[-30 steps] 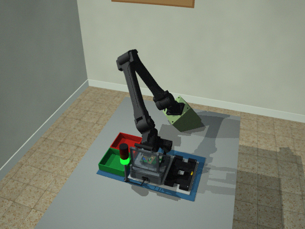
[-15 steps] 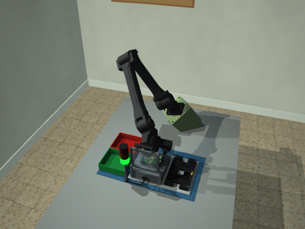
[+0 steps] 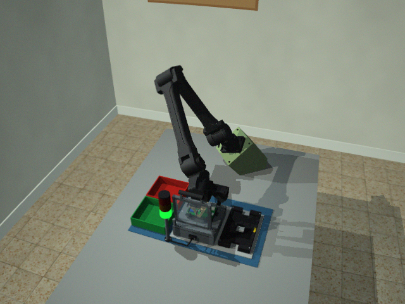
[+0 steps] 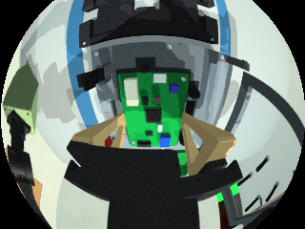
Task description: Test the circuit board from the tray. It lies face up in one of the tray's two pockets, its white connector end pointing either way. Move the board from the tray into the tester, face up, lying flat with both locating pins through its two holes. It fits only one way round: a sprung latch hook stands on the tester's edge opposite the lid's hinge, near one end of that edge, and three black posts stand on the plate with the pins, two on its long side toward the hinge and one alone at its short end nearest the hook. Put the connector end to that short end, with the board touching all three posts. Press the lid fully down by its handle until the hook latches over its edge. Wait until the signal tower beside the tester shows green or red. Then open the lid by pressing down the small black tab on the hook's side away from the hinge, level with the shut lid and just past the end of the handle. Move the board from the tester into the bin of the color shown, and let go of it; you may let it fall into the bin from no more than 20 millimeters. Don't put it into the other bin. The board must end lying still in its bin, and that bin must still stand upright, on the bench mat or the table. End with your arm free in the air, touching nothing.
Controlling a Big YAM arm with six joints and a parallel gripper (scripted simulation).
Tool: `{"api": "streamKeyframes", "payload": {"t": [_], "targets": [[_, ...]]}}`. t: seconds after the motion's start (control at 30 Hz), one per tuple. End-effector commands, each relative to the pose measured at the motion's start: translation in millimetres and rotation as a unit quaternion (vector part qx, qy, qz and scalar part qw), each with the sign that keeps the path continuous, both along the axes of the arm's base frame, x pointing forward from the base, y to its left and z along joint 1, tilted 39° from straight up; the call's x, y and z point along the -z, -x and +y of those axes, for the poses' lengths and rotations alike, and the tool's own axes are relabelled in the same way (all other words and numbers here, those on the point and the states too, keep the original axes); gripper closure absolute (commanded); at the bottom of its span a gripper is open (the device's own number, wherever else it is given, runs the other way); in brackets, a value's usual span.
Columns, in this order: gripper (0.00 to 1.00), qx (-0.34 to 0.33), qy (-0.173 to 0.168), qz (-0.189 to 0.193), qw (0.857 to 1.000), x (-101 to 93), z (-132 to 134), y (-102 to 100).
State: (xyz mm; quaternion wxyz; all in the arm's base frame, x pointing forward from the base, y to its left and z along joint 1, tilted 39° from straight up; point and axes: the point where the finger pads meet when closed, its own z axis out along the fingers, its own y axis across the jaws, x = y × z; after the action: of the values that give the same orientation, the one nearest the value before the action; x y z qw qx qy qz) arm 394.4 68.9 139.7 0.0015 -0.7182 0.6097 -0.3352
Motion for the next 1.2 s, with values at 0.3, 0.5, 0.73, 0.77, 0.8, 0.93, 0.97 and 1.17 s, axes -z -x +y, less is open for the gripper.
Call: {"api": "streamKeyframes", "payload": {"t": [0.3, 0.5, 0.73, 0.77, 0.8, 0.93, 0.97, 1.17], "targets": [[0.28, -0.007, -0.011, -0.016, 1.0, -20.7, 13, 0], [0.28, -0.007, -0.011, -0.017, 1.0, -22.9, 14, 0], [0.28, -0.008, -0.011, -0.019, 1.0, -26.7, 15, -1], [0.28, -0.008, -0.011, -0.019, 1.0, -26.7, 15, -1], [0.28, -0.007, -0.012, -0.019, 1.0, -26.0, 15, 0], [0.28, -0.008, -0.012, -0.019, 1.0, -27.5, 16, -1], [0.28, -0.007, -0.013, -0.021, 1.0, -28.8, 16, -1], [0.28, -0.007, -0.013, -0.021, 1.0, -29.6, 16, 0]]}}
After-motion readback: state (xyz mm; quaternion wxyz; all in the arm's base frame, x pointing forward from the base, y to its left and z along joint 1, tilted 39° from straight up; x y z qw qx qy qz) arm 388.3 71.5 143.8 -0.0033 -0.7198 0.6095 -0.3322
